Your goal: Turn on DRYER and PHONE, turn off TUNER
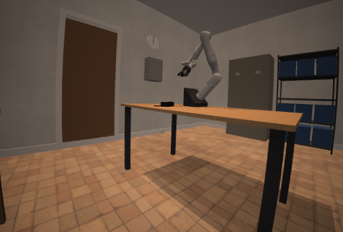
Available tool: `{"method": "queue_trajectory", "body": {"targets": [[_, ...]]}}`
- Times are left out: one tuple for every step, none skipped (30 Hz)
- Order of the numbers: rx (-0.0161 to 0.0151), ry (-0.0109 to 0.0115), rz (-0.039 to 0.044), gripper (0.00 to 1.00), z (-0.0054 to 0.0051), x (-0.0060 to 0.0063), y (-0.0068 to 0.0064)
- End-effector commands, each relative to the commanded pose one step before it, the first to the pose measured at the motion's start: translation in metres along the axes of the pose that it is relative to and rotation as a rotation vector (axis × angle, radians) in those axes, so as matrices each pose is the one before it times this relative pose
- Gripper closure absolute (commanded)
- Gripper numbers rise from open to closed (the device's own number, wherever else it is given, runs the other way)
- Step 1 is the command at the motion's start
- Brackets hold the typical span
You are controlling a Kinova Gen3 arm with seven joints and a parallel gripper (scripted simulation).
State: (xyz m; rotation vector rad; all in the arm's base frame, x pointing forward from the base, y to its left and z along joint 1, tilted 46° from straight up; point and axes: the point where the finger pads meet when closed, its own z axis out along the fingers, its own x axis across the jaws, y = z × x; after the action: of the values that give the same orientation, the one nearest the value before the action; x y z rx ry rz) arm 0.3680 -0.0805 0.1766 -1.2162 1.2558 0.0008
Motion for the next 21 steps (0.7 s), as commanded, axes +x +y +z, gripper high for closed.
{"method": "queue_trajectory", "body": {"targets": [[-0.01463, -0.00173, 0.02693, 0.00, 0.00286, 0.00276, 0.00272], [0.00000, 0.00000, 0.00000, 0.00, 0.00000, 0.00000, 0.00000], [0.00000, 0.00000, 0.00000, 0.00, 0.00000, 0.00000, 0.00000], [0.00000, 0.00000, 0.00000, 0.00, 0.00000, 0.00000, 0.00000], [0.00000, 0.00000, 0.00000, 0.00, 0.00000, 0.00000, 0.00000], [0.00000, 0.00000, 0.00000, 0.00, 0.00000, 0.00000, 0.00000], [0.00000, 0.00000, 0.00000, 0.00, 0.00000, 0.00000, 0.00000], [-0.01375, -0.00002, 0.02868, 0.00, 0.00237, 0.00297, 0.00279], [0.00000, 0.00000, 0.00000, 0.00, 0.00000, 0.00000, 0.00000], [0.00000, 0.00000, 0.00000, 0.00, 0.00000, 0.00000, 0.00000], [0.00000, 0.00000, 0.00000, 0.00, 0.00000, 0.00000, 0.00000], [0.00000, 0.00000, 0.00000, 0.00, 0.00000, 0.00000, 0.00000], [-0.01405, 0.00039, 0.02899, 0.00, 0.00242, 0.00307, 0.00275], [0.00000, 0.00000, 0.00000, 0.00, 0.00000, 0.00000, 0.00000], [0.00000, 0.00000, 0.00000, 0.00, 0.00000, 0.00000, 0.00000], [0.00000, 0.00000, 0.00000, 0.00, 0.00000, 0.00000, 0.00000], [0.00000, 0.00000, 0.00000, 0.00, 0.00000, 0.00000, 0.00000], [-0.01433, 0.00084, 0.02927, 0.00, 0.00248, 0.00317, 0.00269], [0.00000, 0.00000, 0.00000, 0.00, 0.00000, 0.00000, 0.00000], [0.00000, 0.00000, 0.00000, 0.00, 0.00000, 0.00000, 0.00000], [0.00000, 0.00000, 0.00000, 0.00, 0.00000, 0.00000, 0.00000]]}}
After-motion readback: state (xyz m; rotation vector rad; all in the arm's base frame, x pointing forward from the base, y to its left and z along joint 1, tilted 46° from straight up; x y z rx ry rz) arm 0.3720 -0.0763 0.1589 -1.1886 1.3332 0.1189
